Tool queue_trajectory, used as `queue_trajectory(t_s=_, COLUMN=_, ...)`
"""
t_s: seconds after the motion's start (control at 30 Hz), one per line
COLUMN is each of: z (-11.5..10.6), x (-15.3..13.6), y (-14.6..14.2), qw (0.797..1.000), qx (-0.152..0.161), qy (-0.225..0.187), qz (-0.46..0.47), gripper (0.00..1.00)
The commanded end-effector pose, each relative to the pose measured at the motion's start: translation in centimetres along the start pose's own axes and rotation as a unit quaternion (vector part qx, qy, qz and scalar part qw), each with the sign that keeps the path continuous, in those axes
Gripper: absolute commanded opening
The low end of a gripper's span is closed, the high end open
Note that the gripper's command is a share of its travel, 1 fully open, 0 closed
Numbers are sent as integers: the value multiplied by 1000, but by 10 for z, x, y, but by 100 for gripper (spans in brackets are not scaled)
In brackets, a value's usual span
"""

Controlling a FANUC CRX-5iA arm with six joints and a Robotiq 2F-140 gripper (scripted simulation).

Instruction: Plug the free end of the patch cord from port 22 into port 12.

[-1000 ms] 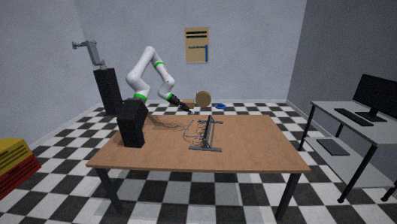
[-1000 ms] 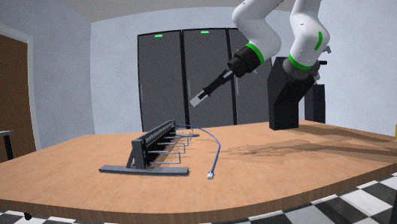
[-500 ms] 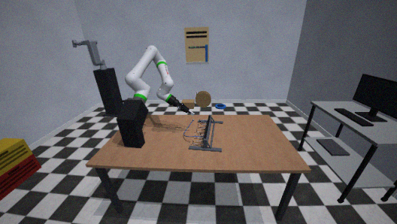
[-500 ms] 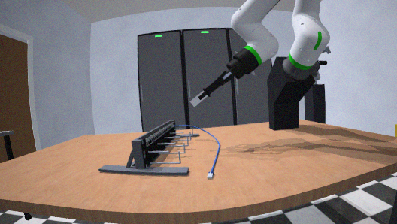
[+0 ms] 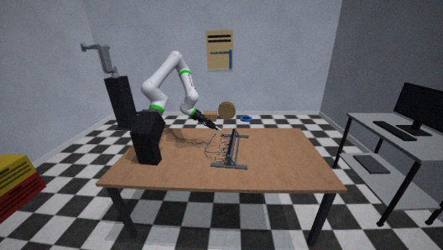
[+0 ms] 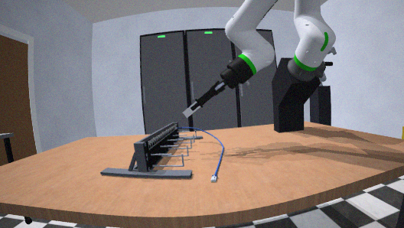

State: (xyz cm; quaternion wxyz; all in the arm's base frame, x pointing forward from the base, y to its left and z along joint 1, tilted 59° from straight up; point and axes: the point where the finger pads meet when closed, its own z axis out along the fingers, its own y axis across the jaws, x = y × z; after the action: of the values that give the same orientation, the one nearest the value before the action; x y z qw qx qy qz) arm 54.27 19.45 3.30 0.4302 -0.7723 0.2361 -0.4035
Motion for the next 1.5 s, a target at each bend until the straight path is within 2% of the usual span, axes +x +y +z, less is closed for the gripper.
queue_trajectory(t_s=0.0, z=28, x=1, y=0, qw=1000, qx=1, qy=1, qz=0, gripper=0)
queue_trajectory(t_s=0.03, z=28, x=1, y=0, qw=1000, qx=1, qy=1, qz=0, gripper=0)
queue_trajectory(t_s=0.23, z=73, x=1, y=0, qw=1000, qx=1, qy=1, qz=0, gripper=0)
queue_trajectory(t_s=0.37, z=86, x=1, y=0, qw=1000, qx=1, qy=1, qz=0, gripper=0)
queue_trajectory(t_s=1.47, z=87, x=1, y=0, qw=1000, qx=1, qy=1, qz=0, gripper=0)
